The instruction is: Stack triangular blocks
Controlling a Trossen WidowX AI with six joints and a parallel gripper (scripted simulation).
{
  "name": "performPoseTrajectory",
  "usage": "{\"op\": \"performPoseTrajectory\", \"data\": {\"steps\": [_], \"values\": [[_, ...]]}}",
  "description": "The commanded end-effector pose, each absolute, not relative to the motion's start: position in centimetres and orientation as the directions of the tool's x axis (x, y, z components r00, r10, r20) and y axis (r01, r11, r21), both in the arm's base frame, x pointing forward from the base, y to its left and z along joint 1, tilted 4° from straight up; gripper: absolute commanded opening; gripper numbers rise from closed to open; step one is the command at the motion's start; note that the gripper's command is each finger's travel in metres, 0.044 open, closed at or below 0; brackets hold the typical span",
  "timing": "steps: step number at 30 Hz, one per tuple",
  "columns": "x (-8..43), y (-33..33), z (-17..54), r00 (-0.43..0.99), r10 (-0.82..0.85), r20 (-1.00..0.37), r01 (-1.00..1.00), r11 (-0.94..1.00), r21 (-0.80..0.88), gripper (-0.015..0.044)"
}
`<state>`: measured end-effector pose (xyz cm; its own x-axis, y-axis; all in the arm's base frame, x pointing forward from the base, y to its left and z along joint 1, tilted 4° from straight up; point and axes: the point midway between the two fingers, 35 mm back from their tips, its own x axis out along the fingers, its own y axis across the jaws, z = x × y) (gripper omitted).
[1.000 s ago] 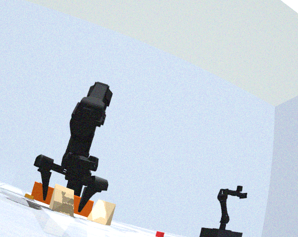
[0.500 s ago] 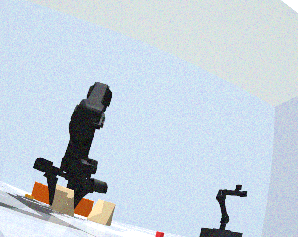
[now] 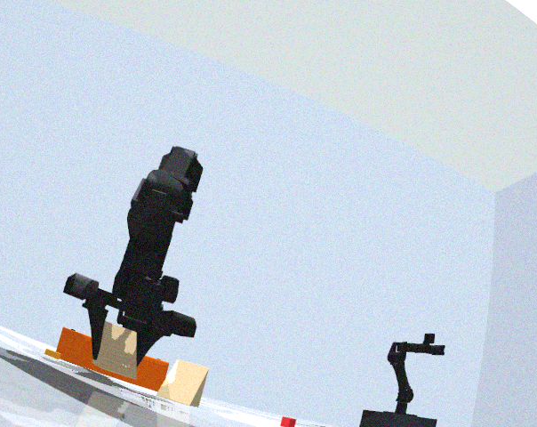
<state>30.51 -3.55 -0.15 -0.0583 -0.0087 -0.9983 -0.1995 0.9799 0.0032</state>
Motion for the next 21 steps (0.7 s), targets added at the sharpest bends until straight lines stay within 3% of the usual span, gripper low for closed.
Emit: {"op": "performPoseTrajectory", "data": {"steps": [1,13,21], "values": [[30.92,-3.58,1.15,-0.037,-0.011,-0.999,-0.198,0.980,-0.003,0.0000],[30.79,-3.58,0.82,-0.046,-0.010,-0.999,-0.164,0.986,-0.002,0.0000],[30.79,-3.61,0.82,-0.046,-0.008,-0.999,0.014,1.000,-0.009,0.0000]]}}
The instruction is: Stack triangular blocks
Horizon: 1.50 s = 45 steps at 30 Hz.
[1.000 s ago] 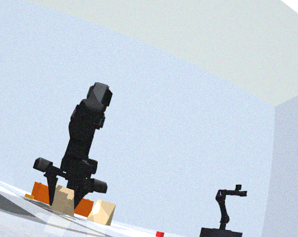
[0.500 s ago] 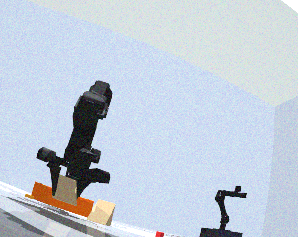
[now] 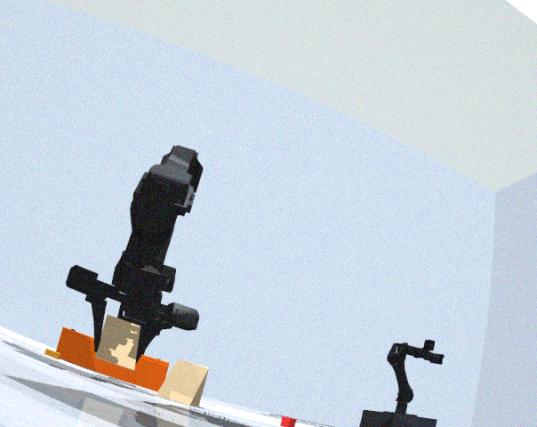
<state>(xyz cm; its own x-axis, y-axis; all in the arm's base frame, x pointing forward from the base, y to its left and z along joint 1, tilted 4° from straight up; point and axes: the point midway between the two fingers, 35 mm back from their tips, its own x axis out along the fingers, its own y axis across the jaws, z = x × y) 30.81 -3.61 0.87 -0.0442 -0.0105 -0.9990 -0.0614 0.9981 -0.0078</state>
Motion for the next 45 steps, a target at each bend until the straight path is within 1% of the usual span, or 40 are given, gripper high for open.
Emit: {"op": "performPoseTrajectory", "data": {"steps": [1,9,13,21,29,45], "values": [[30.79,-3.61,0.82,-0.046,-0.008,-0.999,0.040,0.999,-0.010,0.0000],[30.79,-3.64,0.82,-0.045,-0.007,-0.999,0.221,0.975,-0.017,0.0000],[30.78,-3.65,0.82,-0.044,-0.006,-0.999,0.345,0.939,-0.021,0.0000],[30.77,-3.67,0.82,-0.043,-0.005,-0.999,0.511,0.859,-0.027,0.0000],[30.75,-3.70,0.82,-0.041,-0.005,-0.999,0.700,0.714,-0.032,0.0000],[30.71,-3.73,0.82,-0.038,-0.004,-0.999,0.928,0.370,-0.037,0.0000]]}}
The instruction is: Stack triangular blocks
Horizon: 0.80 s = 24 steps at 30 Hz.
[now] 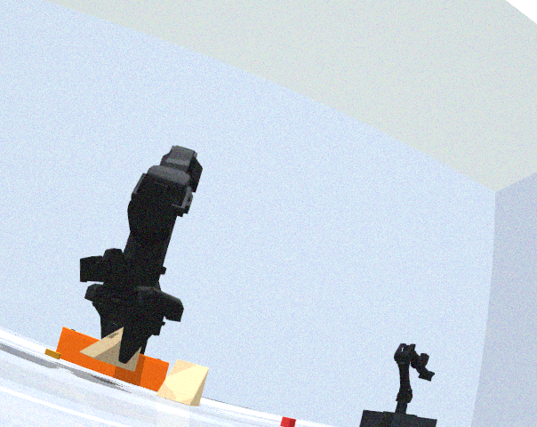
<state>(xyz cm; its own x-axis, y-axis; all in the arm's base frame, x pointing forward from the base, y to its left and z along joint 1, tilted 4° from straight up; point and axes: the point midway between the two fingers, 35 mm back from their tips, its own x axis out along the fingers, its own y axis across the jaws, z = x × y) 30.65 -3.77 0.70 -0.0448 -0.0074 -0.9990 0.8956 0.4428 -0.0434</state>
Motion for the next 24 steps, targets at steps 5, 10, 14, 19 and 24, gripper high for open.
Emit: {"op": "performPoseTrajectory", "data": {"steps": [5,10,14,19,24], "values": [[30.69,-3.74,0.82,-0.037,-0.004,-0.999,0.970,0.239,-0.037,0.0000],[30.67,-3.74,0.82,-0.036,-0.005,-0.999,0.995,0.093,-0.036,0.0000],[30.66,-3.74,0.82,-0.035,-0.005,-0.999,0.999,-0.011,-0.035,0.0000],[30.65,-3.74,0.82,-0.035,-0.005,-0.999,0.996,-0.087,-0.034,0.0000],[30.65,-3.74,0.82,-0.035,-0.005,-0.999,0.996,-0.087,-0.034,0.0000]]}}
